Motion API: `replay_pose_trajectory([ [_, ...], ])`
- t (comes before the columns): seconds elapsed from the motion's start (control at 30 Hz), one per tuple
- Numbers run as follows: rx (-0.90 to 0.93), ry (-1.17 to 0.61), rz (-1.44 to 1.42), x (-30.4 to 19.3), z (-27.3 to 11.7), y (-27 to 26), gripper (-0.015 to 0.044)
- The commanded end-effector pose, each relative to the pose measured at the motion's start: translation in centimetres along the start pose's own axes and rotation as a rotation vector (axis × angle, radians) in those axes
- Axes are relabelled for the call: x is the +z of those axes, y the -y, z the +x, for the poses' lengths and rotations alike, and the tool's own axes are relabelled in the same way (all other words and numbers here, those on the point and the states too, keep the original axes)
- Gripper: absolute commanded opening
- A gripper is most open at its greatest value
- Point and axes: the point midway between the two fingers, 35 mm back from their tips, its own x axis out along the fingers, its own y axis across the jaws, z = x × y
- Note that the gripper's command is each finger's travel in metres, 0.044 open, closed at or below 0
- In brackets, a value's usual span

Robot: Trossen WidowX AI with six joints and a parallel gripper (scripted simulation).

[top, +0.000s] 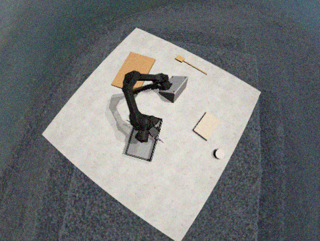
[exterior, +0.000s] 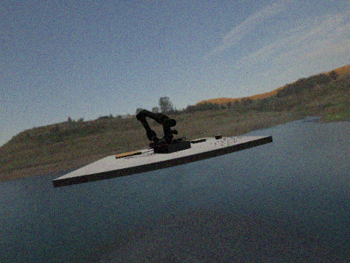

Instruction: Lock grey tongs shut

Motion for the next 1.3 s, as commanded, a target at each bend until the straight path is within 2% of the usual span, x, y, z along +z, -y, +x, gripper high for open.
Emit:
replay_pose_trajectory([
  [0.0, -0.005, -0.002, 0.004, 0.0, 0.0, 0.1, 0.0161],
  [0.73, -0.005, -0.002, 0.004, 0.0, 0.0, 0.1, 0.0015],
  [0.93, -0.005, -0.002, 0.004, 0.0, 0.0, 0.1, -0.0143],
  [1.0, -0.005, -0.002, 0.004, 0.0, 0.0, 0.1, -0.0150],
  [1.1, -0.005, 0.000, 0.003, 0.1, -1.4, 0.4, -0.0150],
  [1.27, -0.006, 0.002, -0.001, 0.4, -7.7, 0.7, -0.0150],
])
